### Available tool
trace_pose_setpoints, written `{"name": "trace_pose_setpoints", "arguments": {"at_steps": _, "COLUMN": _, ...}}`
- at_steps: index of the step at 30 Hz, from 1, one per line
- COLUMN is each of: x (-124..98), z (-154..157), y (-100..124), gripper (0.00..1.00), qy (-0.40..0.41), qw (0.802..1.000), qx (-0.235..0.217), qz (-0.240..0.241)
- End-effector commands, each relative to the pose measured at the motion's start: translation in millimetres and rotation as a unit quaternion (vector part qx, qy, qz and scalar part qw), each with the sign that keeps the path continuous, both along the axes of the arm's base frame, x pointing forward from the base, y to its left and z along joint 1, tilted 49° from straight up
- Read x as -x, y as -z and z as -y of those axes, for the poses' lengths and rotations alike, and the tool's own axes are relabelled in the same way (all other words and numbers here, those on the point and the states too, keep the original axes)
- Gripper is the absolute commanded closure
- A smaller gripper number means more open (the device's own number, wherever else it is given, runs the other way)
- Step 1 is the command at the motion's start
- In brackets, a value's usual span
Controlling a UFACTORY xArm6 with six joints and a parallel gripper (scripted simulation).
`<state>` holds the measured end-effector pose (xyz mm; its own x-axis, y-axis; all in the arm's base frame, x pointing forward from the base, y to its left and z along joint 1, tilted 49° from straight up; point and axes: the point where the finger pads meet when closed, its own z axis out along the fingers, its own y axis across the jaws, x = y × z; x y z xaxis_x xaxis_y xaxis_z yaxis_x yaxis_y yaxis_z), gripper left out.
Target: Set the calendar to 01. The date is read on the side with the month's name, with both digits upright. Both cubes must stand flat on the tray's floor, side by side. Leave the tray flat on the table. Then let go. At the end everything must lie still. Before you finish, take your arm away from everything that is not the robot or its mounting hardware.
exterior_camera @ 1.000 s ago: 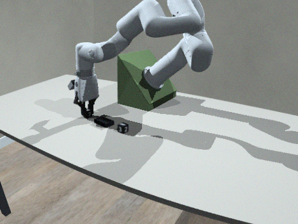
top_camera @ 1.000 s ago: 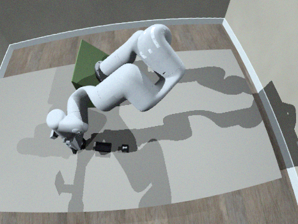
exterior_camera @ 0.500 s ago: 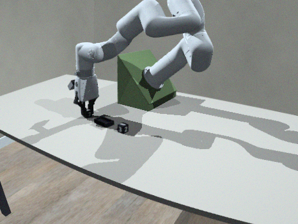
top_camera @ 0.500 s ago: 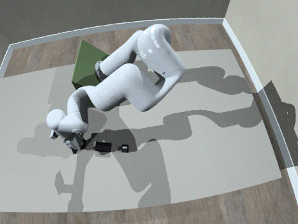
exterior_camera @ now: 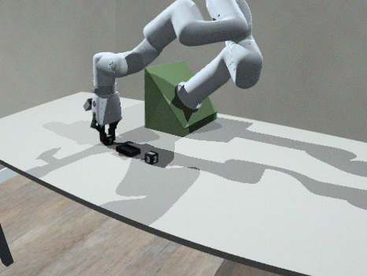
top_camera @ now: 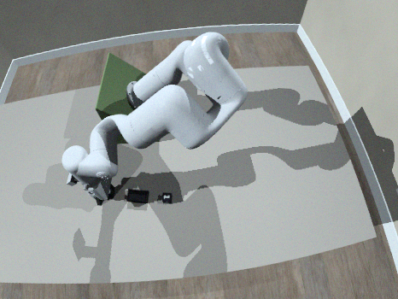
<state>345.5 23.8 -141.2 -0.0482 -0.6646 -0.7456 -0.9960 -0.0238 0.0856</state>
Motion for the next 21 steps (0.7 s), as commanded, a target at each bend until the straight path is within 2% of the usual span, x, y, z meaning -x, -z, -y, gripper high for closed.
{"name": "trace_pose_setpoints", "arguments": {"at_steps": 1, "x": -1.3, "z": 1.1, "y": -0.4, "gripper": 0.61, "qy": 0.001, "qw": 1.0, "qx": 0.001, "qz": 0.001}}
{"name": "trace_pose_setpoints", "arguments": {"at_steps": 3, "x": -1.3, "z": 1.1, "y": -0.4, "gripper": 0.61, "qy": 0.001, "qw": 1.0, "qx": 0.001, "qz": 0.001}}
{"name": "trace_pose_setpoints", "arguments": {"at_steps": 4, "x": -1.3, "z": 1.1, "y": -0.4, "gripper": 0.57, "qy": 0.001, "qw": 1.0, "qx": 0.001, "qz": 0.001}}
{"name": "trace_pose_setpoints", "arguments": {"at_steps": 8, "x": -1.3, "z": 1.1, "y": -0.4, "gripper": 0.57, "qy": 0.001, "qw": 1.0, "qx": 0.001, "qz": 0.001}}
{"name": "trace_pose_setpoints", "arguments": {"at_steps": 9, "x": -1.3, "z": 1.1, "y": -0.4, "gripper": 0.53, "qy": 0.001, "qw": 1.0, "qx": 0.001, "qz": 0.001}}
{"name": "trace_pose_setpoints", "arguments": {"at_steps": 21, "x": -1.4, "z": 2.3, "y": -1.5, "gripper": 0.53, "qy": 0.001, "qw": 1.0, "qx": 0.001, "qz": 0.001}}
